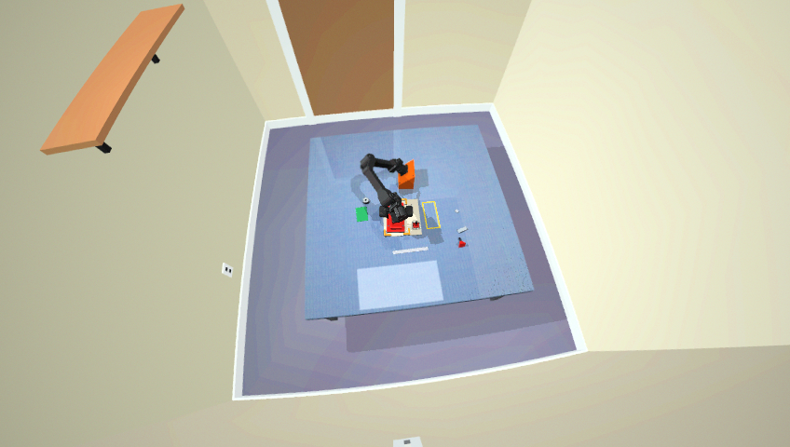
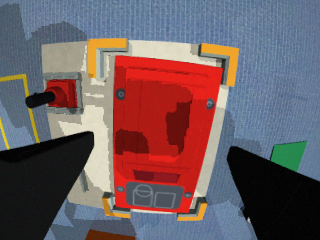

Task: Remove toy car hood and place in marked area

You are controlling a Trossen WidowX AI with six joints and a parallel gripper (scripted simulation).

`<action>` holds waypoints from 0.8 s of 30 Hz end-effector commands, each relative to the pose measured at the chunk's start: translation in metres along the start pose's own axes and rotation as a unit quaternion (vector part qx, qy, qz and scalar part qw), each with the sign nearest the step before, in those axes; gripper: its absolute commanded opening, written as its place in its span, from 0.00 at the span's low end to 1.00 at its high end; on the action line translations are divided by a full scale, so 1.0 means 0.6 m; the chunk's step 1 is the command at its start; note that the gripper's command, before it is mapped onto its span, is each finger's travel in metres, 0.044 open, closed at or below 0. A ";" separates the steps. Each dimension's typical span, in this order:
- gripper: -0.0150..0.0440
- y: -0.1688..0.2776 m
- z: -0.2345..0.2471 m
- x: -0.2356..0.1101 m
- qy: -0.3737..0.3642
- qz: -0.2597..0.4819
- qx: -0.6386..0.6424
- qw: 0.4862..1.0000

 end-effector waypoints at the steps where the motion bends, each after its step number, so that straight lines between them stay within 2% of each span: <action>1: 1.00 0.003 0.000 0.008 0.004 0.001 -0.004 1.000; 24: 1.00 0.003 0.000 0.035 0.004 0.001 -0.004 1.000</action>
Point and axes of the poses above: the point midway between the two fingers, 35 mm back from their tips, its own x axis out along the fingers, its own z axis across the jaws, y = z × x, the point moved 7 cm from there along -x, back along the fingers, and after that the axes turned 15 degrees about x, right-handed, at the moved point
